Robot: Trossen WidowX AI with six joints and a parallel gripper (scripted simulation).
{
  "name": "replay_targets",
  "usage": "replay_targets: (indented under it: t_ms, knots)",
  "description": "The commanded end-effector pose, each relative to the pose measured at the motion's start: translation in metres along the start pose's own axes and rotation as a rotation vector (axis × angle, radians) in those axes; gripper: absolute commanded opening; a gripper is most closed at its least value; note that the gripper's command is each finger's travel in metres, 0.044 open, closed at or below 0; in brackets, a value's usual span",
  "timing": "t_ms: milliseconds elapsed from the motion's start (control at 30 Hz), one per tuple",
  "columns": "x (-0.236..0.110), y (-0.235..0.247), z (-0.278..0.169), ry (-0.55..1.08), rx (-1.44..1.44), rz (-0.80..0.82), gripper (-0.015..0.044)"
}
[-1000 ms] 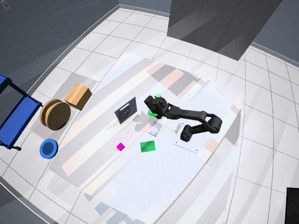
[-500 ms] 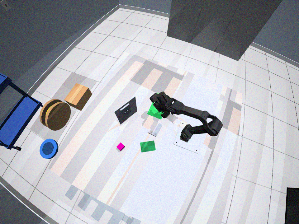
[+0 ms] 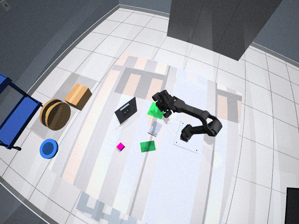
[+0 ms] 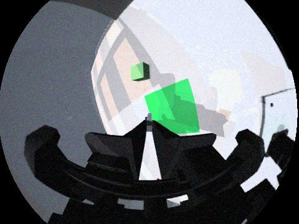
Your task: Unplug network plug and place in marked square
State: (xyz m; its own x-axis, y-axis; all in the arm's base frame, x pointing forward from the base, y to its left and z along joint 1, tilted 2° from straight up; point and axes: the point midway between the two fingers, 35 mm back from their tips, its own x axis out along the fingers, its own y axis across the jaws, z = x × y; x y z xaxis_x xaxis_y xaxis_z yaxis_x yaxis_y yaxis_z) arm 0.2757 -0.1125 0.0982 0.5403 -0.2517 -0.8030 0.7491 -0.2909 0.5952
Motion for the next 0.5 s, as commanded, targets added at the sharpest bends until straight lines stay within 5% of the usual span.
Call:
replay_targets:
  t_ms: [0, 467]
  knots:
    - [0.008, -0.008, -0.001, 0.005, 0.004, -0.014, 0.0]
    - [0.027, -0.022, -0.001, 0.005, 0.004, -0.015, 0.0]
